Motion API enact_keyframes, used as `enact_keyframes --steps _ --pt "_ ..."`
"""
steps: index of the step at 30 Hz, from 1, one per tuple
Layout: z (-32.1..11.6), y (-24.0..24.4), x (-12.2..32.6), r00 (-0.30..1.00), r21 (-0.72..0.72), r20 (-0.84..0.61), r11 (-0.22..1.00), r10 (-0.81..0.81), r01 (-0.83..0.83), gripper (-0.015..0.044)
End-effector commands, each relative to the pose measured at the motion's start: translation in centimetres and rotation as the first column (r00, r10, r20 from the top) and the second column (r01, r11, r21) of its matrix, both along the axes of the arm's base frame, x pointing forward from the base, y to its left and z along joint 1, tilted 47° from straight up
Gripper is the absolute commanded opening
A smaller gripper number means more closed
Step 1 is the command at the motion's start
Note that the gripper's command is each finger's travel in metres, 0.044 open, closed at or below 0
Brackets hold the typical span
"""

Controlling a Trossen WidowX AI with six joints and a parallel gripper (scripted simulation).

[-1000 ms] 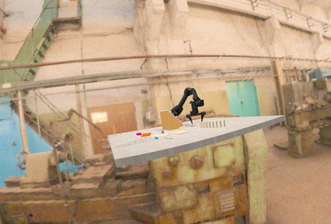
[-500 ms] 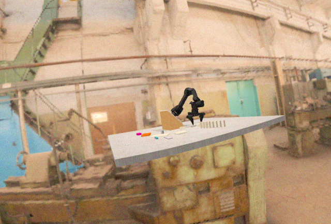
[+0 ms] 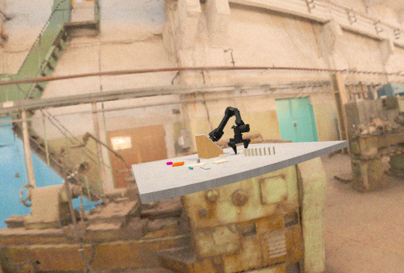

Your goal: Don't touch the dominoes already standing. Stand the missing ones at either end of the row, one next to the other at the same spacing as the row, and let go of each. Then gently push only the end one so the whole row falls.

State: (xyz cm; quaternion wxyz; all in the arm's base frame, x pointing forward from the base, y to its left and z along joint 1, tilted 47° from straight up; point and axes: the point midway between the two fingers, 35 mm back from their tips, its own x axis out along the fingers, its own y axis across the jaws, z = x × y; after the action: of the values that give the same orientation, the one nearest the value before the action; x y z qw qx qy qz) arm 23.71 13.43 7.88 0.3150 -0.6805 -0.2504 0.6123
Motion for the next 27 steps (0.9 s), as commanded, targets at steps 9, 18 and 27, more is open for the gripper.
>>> enact_keyframes --steps 9,18,27 --pt "-0.23 -0.01 -0.12 1.0 -0.005 -0.007 1.0 -0.003 0.003 0.0204" --pt "-0.23 -0.01 -0.12 1.0 -0.005 -0.007 1.0 -0.003 0.003 0.0107" --pt "0.24 -0.81 0.16 0.923 -0.005 -0.285 0.964 -0.258 0.268 0.0107"
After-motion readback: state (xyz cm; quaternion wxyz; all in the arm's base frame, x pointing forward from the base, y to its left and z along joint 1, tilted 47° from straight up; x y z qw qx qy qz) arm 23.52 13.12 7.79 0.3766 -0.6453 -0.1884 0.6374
